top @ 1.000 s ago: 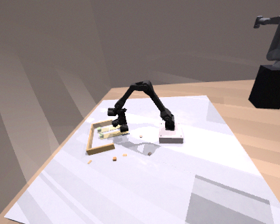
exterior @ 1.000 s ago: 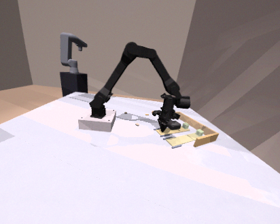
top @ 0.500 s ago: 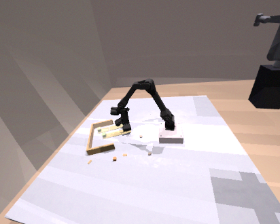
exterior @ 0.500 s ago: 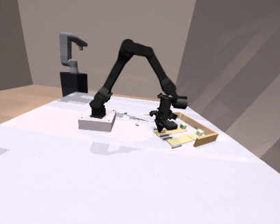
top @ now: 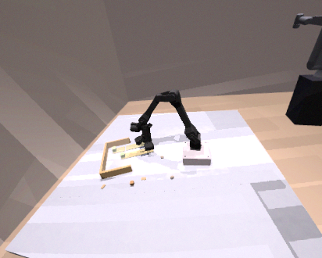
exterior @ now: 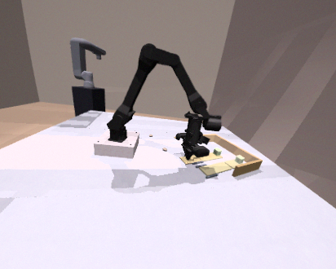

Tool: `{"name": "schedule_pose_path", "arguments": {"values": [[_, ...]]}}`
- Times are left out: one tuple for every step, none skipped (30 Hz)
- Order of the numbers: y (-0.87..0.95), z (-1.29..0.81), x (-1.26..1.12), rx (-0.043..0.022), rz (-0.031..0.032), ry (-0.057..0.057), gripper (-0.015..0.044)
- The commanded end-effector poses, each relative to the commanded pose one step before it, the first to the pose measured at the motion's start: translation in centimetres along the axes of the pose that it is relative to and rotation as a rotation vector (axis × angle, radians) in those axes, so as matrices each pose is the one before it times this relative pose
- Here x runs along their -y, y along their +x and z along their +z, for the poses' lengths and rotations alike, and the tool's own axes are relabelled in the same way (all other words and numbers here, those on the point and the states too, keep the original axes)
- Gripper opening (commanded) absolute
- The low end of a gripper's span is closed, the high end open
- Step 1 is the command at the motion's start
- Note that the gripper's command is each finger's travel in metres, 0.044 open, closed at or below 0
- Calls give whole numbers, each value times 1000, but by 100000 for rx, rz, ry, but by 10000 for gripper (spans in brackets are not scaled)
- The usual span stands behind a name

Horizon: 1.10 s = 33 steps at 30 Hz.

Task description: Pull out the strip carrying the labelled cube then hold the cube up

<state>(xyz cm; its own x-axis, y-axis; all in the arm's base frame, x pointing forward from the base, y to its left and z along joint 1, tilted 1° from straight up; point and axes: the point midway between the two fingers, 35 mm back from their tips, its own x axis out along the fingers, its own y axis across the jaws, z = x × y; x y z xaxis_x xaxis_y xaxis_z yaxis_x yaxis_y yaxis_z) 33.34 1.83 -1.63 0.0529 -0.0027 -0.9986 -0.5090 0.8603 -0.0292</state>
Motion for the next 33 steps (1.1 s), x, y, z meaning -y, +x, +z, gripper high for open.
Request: {"name": "schedule_pose_path", "arguments": {"values": [[585,-1479,-192,-3033,1061,138,0],[2,-142,1,-10,0,0,0],[2,-135,1,-10,0,0,0],[2,-141,1,-10,0,0,0],[2,-161,2,-12,0,0,0],[3,-168,1,-12,0,0,0],[2,-156,2,-11,0,0,0],[2,-155,1,-11,0,0,0],[2,-154,2,-11,0,0,0],[2,-154,1,-11,0,0,0],[2,-153,2,-11,0,0,0],[2,-153,1,-11,0,0,0],[2,-151,2,-11,0,0,0],[2,-151,1,-11,0,0,0],[2,-149,2,-11,0,0,0],[2,-150,1,-11,0,0,0],[2,-149,2,-11,0,0,0],[2,-149,1,-11,0,0,0],[2,-146,2,-11,0,0,0],[2,-146,1,-11,0,0,0],[2,-145,2,-11,0,0,0],[2,-146,1,-11,0,0,0],[2,-145,2,-11,0,0,0],[2,-146,1,-11,0,0,0],[2,-143,2,-10,0,0,0],[2,-144,1,-11,0,0,0],[1,-142,2,-10,0,0,0],[2,-143,1,-11,0,0,0],[1,-142,2,-10,0,0,0],[2,-144,1,-11,0,0,0],[1,-142,2,-10,0,0,0],[2,-143,1,-10,0,0,0],[1,-140,2,-10,0,0,0]]}}
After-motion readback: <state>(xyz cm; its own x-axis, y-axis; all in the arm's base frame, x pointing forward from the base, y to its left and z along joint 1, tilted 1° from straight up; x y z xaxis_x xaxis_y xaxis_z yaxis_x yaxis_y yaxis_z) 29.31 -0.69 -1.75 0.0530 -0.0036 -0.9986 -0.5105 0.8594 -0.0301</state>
